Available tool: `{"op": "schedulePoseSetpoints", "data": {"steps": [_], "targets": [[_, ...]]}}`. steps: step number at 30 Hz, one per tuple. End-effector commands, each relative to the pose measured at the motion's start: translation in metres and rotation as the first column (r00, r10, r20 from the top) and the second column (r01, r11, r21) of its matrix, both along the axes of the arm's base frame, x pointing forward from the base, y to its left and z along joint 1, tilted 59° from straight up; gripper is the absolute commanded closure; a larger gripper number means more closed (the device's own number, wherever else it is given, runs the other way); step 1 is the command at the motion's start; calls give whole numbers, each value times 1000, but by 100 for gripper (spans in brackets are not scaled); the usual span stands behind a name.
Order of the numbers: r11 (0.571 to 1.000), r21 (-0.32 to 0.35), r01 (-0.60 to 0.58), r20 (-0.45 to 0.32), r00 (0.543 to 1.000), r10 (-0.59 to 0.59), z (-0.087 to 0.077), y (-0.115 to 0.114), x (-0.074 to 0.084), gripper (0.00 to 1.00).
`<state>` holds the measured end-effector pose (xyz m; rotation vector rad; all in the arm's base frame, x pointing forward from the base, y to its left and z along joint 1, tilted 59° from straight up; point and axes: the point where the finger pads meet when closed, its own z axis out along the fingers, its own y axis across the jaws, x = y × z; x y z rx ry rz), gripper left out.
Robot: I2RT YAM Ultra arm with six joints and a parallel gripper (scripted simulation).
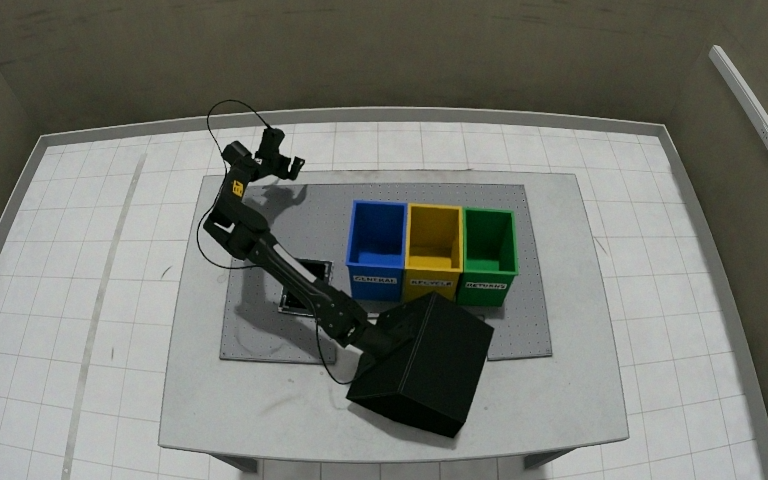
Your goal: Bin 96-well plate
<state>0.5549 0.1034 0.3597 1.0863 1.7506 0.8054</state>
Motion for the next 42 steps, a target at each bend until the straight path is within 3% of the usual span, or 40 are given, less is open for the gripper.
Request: {"op": "schedulePoseSetpoints", "data": {"steps": [1,17,20,24,27,29,34,37,42], "targets": [[1000,3,9,18,1000,-9,9,-5,-1,0],[1000,3,9,18,1000,-9,9,-5,-1,0],[997,-82,-12,-24,1000,10,2,-12,-13,0],[996,-88,-17,-52,999,13,-5,-22,-23,0],[986,-159,-54,-112,993,36,-14,-28,-35,0],[984,-166,-58,-118,992,38,-21,-32,-42,0],[984,-169,-52,-118,993,32,-21,-34,-43,0],[968,-230,-100,-168,984,61,-27,-38,-53,0],[966,-239,-102,-187,981,57,-37,-43,-62,0]]}}
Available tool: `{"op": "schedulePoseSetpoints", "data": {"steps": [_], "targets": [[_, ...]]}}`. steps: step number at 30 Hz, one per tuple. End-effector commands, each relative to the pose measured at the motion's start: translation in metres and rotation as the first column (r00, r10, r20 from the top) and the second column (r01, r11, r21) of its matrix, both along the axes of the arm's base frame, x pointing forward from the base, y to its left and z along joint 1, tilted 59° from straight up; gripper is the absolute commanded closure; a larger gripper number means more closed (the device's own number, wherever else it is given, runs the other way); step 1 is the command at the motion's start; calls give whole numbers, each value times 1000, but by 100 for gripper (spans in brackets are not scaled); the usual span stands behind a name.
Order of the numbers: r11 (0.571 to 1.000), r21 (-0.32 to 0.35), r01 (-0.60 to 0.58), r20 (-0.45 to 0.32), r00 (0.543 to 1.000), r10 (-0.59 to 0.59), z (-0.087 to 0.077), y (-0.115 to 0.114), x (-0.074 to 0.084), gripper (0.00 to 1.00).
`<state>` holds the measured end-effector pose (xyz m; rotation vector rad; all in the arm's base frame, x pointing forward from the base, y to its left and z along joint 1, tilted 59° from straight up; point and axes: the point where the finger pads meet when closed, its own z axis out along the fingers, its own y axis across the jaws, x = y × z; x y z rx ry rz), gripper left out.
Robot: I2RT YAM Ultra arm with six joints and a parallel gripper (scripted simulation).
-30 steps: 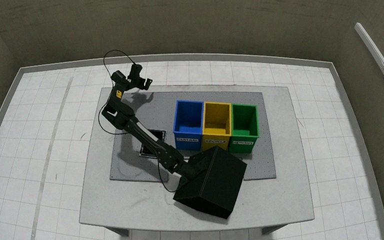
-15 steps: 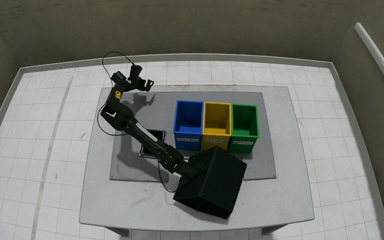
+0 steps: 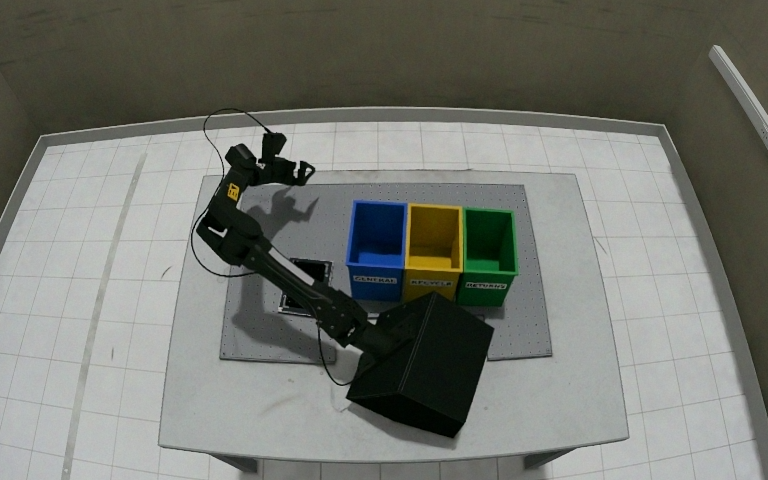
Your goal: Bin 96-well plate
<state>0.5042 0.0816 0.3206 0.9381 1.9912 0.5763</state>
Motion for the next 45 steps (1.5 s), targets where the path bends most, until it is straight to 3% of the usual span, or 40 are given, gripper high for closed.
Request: {"op": "schedulePoseSetpoints", "data": {"steps": [1,3,6,9,12,17,20,23,26,29,39,45], "targets": [[999,-47,1,-36,999,-3,-1,-21,-16,0],[996,-90,-26,-64,998,21,-4,-25,-23,0],[995,-95,-32,-83,996,24,-15,-28,-33,0],[995,-98,-28,-82,996,20,-14,-29,-33,0],[985,-154,-80,-134,989,59,-20,-33,-44,0],[984,-162,-81,-152,987,56,-31,-38,-55,0],[968,-209,-140,-207,974,97,-36,-40,-67,0],[967,-210,-146,-224,970,98,-47,-44,-79,0],[966,-213,-143,-224,970,95,-47,-45,-79,0],[945,-252,-207,-279,951,134,-51,-48,-90,0],[916,-282,-284,-368,914,170,-78,-57,-128,0],[885,-304,-352,-425,882,204,-83,-60,-140,0]]}}
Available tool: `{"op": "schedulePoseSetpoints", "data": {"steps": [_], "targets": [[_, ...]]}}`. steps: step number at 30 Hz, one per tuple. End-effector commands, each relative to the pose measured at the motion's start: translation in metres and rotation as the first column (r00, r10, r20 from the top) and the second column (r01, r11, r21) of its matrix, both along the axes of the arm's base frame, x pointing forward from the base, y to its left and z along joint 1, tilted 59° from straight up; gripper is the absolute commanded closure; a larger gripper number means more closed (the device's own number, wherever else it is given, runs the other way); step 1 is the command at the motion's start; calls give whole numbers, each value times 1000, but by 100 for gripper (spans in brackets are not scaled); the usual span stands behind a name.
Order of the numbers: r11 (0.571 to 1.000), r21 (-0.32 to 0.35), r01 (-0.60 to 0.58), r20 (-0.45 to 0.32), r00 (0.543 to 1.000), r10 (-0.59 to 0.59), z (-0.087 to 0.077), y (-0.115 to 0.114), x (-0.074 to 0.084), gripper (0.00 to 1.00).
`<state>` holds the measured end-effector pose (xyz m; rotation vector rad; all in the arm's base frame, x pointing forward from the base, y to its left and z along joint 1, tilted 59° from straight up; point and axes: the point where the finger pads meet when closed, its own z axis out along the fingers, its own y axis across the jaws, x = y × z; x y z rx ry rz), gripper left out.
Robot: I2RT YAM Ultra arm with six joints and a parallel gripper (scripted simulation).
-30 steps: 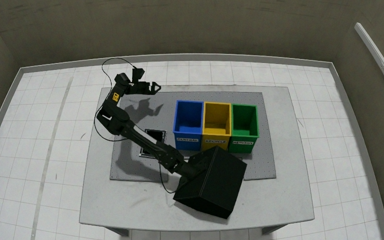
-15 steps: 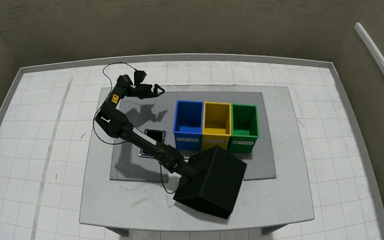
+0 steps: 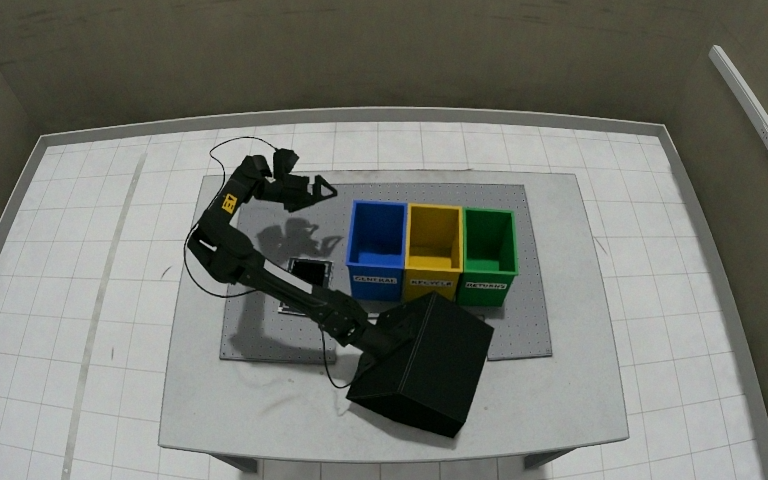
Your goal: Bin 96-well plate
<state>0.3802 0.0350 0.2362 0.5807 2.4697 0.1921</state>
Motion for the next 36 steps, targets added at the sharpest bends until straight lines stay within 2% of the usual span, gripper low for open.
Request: {"op": "schedulePoseSetpoints", "data": {"steps": [1,4,7,11,13,15,20,23,27,30,32,36], "targets": [[999,-34,-22,-39,999,21,-3,-15,-21,0],[999,-35,-21,-47,999,20,-10,-17,-30,0],[994,-68,-87,-110,991,79,-15,-19,-43,0],[994,-69,-87,-118,990,78,-25,-22,-57,0],[987,-84,-134,-166,979,118,-29,-23,-66,0],[987,-84,-134,-166,979,118,-29,-23,-66,0],[983,-94,-156,-190,972,136,-40,-26,-84,0],[968,-105,-227,-254,947,195,-45,-27,-97,0],[968,-104,-227,-261,946,194,-54,-29,-112,0],[949,-104,-299,-327,911,251,-60,-30,-125,0],[949,-104,-299,-327,911,251,-60,-30,-125,0],[949,-106,-298,-330,910,250,-68,-32,-140,0]]}}
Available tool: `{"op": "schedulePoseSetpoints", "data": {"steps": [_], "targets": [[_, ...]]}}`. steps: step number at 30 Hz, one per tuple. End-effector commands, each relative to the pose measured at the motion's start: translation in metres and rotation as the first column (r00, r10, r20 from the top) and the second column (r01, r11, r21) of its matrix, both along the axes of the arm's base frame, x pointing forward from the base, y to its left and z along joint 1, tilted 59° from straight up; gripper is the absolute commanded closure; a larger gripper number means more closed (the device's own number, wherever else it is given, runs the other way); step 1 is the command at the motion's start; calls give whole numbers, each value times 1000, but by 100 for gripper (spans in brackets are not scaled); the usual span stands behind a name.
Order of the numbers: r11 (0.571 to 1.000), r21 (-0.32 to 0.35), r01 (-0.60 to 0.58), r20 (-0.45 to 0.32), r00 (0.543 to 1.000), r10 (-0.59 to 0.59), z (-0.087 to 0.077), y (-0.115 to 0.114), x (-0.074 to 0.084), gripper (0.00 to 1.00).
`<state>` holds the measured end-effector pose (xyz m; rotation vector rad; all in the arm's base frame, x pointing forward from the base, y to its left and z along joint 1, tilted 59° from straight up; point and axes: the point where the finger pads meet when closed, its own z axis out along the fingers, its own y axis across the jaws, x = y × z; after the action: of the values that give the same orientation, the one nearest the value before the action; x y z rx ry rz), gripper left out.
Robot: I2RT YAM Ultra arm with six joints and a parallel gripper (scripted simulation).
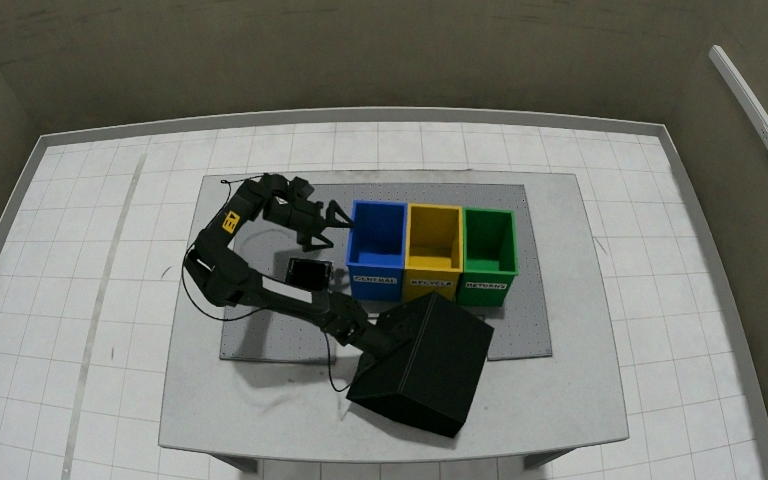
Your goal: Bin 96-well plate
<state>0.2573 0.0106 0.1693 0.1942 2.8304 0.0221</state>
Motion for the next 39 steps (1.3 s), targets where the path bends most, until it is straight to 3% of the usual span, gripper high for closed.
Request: {"op": "schedulePoseSetpoints", "data": {"steps": [1,3,7,11,13,19,28,30,34,39], "targets": [[1000,-4,-17,-34,999,17,-3,-8,-21,0],[998,-11,-62,-79,995,61,-8,-8,-31,0],[998,-11,-63,-79,995,62,-15,-9,-45,0],[991,118,-70,-32,997,75,2,5,-49,0],[991,118,-70,-32,997,75,2,5,-49,0],[948,303,-93,33,996,87,29,26,-54,0],[814,569,-114,72,993,89,53,59,-70,0],[814,569,-114,72,993,89,53,59,-70,0],[729,674,-121,88,993,83,58,71,-77,0],[598,793,-120,99,993,68,54,70,-73,0]]}}
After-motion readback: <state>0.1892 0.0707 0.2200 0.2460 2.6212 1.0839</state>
